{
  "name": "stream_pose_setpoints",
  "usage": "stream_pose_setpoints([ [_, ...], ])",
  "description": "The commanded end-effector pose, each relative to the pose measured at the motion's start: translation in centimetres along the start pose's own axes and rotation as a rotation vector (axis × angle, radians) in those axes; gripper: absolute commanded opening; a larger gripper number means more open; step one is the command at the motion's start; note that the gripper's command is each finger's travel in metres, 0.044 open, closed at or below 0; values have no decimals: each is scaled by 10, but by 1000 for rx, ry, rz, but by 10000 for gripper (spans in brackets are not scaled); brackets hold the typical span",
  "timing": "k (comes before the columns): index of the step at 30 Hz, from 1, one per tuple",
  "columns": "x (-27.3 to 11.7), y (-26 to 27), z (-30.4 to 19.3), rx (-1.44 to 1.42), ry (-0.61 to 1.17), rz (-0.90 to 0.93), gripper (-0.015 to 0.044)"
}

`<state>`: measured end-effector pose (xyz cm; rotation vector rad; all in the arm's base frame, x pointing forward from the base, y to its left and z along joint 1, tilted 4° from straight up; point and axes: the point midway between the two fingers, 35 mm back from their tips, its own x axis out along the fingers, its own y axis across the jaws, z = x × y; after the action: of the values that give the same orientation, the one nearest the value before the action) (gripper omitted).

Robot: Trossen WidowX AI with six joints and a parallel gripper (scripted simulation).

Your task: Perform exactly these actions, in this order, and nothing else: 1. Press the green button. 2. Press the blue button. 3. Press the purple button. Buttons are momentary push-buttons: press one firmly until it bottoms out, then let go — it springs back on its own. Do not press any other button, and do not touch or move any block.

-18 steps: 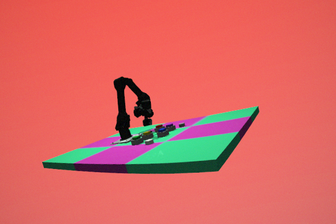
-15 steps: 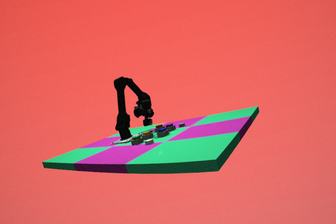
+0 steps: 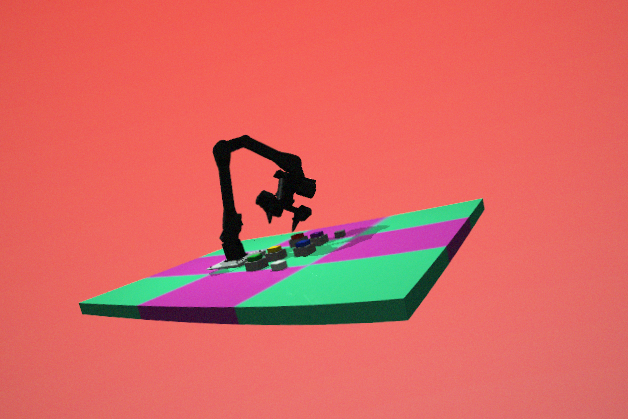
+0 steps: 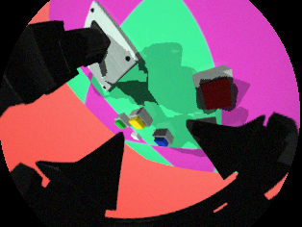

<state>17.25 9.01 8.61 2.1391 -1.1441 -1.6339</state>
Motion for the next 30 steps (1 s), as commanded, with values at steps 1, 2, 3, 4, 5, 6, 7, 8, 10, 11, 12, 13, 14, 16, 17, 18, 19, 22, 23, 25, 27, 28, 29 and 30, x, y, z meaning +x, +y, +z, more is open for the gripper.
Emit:
stream_pose_setpoints([
  [1,14,12,-24,383,-180,-3,400],
  [2,18,16,-29,471,-220,2,400],
  [3,21,20,-35,559,-258,8,400],
  [4,25,24,-40,647,-296,16,400],
  [5,29,28,-45,736,-333,24,400],
  [6,33,33,-50,824,-369,33,400],
  [7,37,37,-55,913,-404,44,400],
  [8,41,42,-60,1003,-439,55,400],
  [10,49,53,-69,1181,-505,80,400],
  [11,53,59,-73,1271,-537,95,400],
  [12,57,65,-78,1360,-569,109,400],
  [13,61,72,-82,1450,-599,125,400],
  [14,65,78,-85,1540,-629,142,400],
  [16,73,92,-93,1719,-685,177,400],
  [17,77,100,-96,1809,-713,195,400],
  [18,81,108,-99,1899,-739,214,400],
  [19,85,116,-101,1989,-764,234,400],
  [22,96,142,-108,2257,-835,297,400],
  [23,99,151,-109,2347,-856,319,400],
  [25,105,168,-111,2510,-893,359,400],
  [27,107,174,-111,2568,-906,374,400],
  [28,107,174,-111,2568,-906,374,400],
  [29,107,174,-111,2568,-906,374,400],
  [30,107,174,-111,2568,-906,374,400],
])
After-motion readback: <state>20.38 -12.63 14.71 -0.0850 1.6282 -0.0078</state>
